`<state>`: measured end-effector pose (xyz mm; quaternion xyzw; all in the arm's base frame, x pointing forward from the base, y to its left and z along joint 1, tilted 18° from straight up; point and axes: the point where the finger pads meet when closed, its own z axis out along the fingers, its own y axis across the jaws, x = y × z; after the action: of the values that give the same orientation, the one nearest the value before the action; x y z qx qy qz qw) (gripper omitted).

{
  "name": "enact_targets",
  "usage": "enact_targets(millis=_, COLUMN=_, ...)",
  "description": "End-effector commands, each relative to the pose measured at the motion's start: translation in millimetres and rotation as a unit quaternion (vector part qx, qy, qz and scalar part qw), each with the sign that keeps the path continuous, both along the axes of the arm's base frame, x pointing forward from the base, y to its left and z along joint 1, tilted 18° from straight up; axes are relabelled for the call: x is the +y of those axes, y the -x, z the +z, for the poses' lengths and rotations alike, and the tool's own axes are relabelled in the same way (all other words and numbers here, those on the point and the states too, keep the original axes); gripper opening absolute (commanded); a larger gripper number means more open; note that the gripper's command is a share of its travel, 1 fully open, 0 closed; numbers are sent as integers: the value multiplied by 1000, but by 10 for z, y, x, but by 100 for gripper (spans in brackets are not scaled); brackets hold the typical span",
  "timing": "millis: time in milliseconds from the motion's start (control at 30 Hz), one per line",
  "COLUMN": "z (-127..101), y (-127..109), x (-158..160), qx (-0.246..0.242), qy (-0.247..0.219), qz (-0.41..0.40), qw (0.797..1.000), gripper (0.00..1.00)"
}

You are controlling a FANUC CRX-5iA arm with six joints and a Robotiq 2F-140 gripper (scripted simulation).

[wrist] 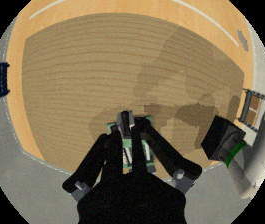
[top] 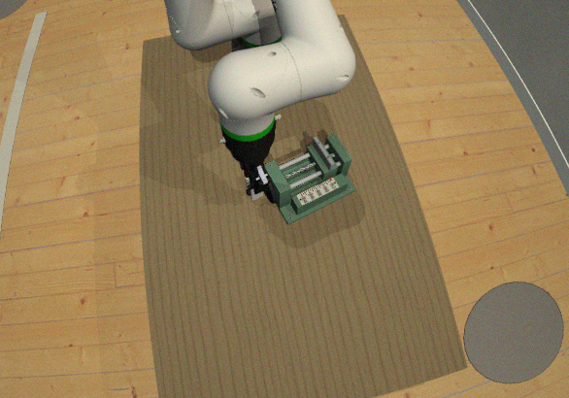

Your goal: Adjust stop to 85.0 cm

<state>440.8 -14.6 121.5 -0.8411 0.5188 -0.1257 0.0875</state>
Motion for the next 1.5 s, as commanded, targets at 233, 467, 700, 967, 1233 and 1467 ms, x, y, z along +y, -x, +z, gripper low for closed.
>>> enact_targets(millis=233, z=-1, y=14, x=-7, qx=0, qy=0, qz=0, qw=1000, gripper=4)
enact_targets(millis=467, z=-1, y=24, x=-12, qx=0, qy=0, qz=0, qw=1000, gripper=4)
enact_targets(millis=700, z=-2, y=30, x=-15, qx=0, qy=0, qz=0, qw=1000, gripper=4)
enact_targets(millis=967, z=-2, y=37, x=-19, qx=0, qy=0, qz=0, qw=1000, gripper=4)
enact_targets(millis=1233, z=-3, y=41, x=-21, qx=0, qy=0, qz=0, qw=1000, gripper=4)
enact_targets(millis=1467, z=-3, y=44, x=-22, qx=0, qy=0, qz=0, qw=1000, gripper=4)
